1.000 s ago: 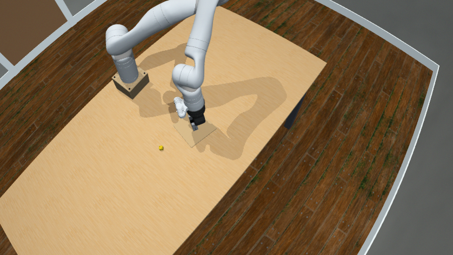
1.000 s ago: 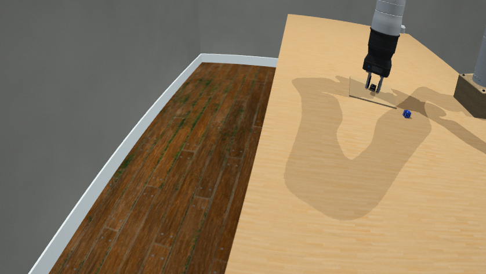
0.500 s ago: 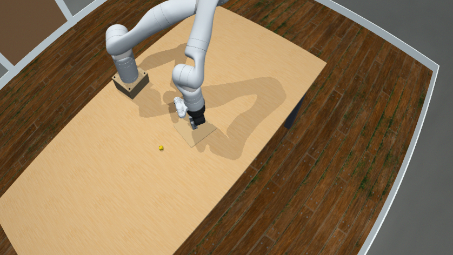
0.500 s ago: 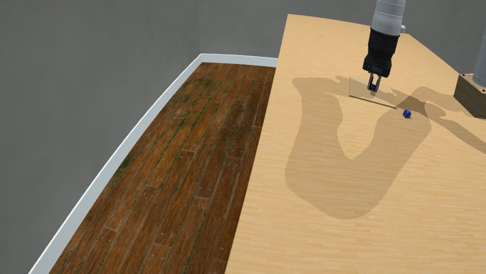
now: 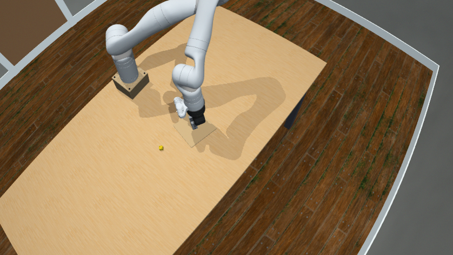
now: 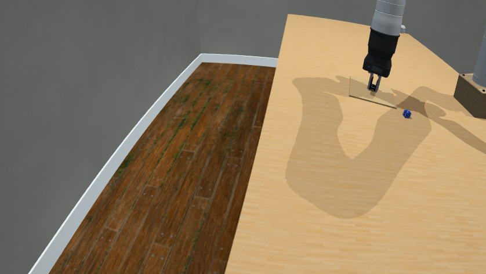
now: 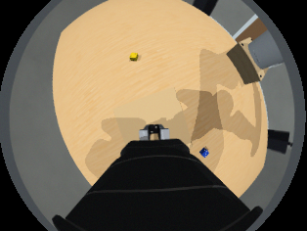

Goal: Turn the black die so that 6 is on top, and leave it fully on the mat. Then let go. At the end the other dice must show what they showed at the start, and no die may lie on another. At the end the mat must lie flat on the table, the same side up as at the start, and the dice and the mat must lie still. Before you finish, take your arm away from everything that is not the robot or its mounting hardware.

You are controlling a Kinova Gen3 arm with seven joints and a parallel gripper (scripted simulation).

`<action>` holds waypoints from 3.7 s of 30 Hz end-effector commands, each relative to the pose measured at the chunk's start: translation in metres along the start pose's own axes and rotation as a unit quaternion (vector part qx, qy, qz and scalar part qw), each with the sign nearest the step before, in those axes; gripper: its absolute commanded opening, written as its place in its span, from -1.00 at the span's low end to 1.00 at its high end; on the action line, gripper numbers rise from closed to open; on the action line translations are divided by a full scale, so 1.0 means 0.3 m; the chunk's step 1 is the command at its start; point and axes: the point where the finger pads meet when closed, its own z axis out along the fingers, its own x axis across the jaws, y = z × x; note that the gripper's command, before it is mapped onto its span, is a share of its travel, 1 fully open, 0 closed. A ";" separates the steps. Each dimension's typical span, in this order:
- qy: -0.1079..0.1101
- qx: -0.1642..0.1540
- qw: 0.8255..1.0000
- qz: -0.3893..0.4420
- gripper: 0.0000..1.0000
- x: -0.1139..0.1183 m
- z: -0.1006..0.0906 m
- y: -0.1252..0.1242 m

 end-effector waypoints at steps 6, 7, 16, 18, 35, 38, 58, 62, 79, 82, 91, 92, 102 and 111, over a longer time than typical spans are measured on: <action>0.000 0.000 1.000 0.000 -0.32 -0.001 -0.001 0.001; 0.000 0.000 1.000 0.000 -0.32 -0.001 -0.001 0.001; 0.000 0.000 1.000 0.000 -0.32 -0.001 -0.002 0.001; 0.000 0.000 1.000 0.000 -0.32 -0.001 -0.003 0.001; 0.000 -0.001 1.000 0.000 -0.32 -0.001 -0.140 0.001; 0.000 0.000 1.000 0.000 -0.32 -0.001 -0.172 0.001; 0.000 0.000 1.000 0.000 -0.32 -0.001 -0.335 0.001; 0.000 0.000 1.000 0.000 -0.32 -0.001 -0.335 0.001; 0.000 -0.001 1.000 -0.007 -0.32 0.000 -0.311 0.025; 0.000 -0.003 1.000 -0.007 -0.32 0.001 -0.311 0.024; 0.002 -0.019 1.000 -0.007 -0.32 0.002 -0.309 0.023; 0.002 -0.023 1.000 -0.007 -0.32 0.002 -0.308 0.023; 0.003 -0.087 0.996 -0.007 -0.32 0.004 -0.308 0.018; 0.004 -0.150 0.989 -0.007 -0.32 0.005 -0.308 0.013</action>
